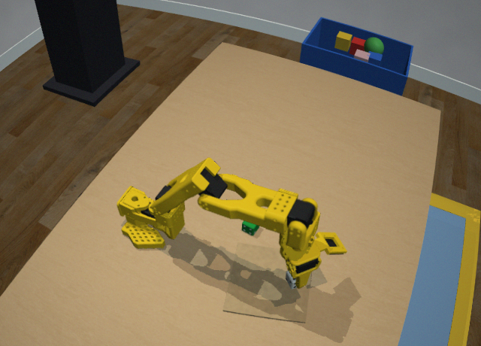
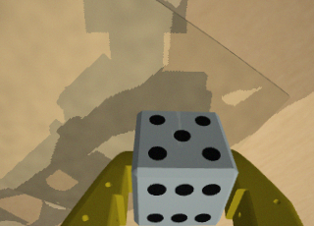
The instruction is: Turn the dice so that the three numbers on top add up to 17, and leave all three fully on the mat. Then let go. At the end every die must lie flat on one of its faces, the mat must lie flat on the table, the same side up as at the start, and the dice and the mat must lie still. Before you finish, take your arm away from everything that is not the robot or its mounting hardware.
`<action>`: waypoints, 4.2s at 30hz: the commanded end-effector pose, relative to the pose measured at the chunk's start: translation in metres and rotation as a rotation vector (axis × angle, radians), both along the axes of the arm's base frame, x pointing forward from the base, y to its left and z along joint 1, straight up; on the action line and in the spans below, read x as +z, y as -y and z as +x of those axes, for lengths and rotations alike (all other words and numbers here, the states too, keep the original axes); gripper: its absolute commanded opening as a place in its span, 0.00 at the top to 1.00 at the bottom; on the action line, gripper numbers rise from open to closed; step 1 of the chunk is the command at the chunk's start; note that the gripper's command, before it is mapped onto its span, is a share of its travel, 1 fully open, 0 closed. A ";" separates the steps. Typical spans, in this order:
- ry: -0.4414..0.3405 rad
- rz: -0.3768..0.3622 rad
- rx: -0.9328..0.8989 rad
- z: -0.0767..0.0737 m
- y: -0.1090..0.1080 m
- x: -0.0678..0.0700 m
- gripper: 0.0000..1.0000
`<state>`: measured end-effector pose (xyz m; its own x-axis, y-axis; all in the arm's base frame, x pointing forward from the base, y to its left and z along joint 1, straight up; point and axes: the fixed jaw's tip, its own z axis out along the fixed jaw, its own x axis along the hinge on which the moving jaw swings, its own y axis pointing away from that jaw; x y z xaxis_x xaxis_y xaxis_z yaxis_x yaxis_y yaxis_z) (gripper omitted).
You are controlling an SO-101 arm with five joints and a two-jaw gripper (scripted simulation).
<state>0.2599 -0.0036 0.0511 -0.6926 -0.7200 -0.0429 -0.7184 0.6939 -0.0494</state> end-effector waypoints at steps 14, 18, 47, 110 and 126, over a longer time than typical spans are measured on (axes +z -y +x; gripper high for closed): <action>0.065 -0.001 0.021 0.007 -0.003 0.012 1.00; 0.056 -0.001 0.021 0.007 -0.003 0.010 1.00; 0.031 0.000 0.021 0.007 -0.003 0.001 1.00; -0.020 0.001 0.021 0.006 -0.003 -0.021 1.00; -0.020 0.001 0.021 0.006 -0.003 -0.025 1.00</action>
<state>0.2612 -0.0037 0.0176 -0.6938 -0.7202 -0.0004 -0.7202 0.6938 -0.0024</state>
